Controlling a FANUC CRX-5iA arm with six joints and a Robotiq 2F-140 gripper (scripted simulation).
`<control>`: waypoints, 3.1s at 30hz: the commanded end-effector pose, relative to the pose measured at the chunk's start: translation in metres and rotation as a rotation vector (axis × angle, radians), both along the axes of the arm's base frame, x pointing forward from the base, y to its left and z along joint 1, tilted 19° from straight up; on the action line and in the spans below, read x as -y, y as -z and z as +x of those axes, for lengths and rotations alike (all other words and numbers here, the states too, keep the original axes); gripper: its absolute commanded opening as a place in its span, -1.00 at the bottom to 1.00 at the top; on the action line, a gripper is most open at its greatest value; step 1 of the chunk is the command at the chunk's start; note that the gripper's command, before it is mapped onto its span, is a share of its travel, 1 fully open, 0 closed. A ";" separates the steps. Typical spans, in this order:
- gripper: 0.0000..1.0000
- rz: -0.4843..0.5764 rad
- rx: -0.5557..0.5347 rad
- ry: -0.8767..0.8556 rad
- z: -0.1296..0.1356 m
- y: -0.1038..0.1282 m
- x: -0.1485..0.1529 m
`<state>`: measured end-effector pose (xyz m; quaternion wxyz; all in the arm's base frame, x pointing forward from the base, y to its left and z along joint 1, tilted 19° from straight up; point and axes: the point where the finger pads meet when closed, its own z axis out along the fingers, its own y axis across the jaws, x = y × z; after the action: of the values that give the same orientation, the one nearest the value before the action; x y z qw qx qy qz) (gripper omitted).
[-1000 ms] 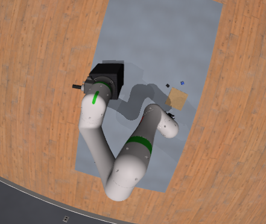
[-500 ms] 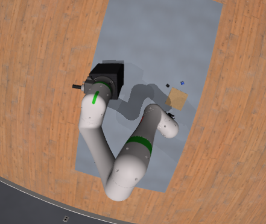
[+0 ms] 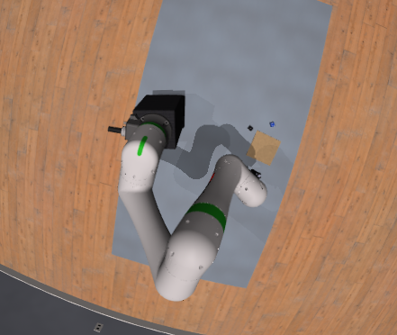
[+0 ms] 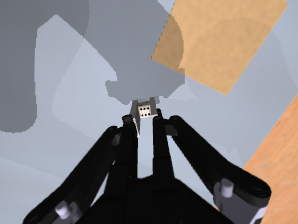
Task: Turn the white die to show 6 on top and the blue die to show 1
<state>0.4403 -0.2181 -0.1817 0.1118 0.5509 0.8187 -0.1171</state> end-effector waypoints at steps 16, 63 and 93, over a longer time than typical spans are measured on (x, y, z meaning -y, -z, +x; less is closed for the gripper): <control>-0.81 0.001 -0.002 0.000 -0.005 -0.087 -0.029; -0.81 0.023 0.131 0.401 0.103 -0.048 -0.148; -0.81 0.023 0.131 0.401 0.107 0.033 -0.121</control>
<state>0.5474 -0.0968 -0.2150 0.1326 0.7106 0.6849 -0.0916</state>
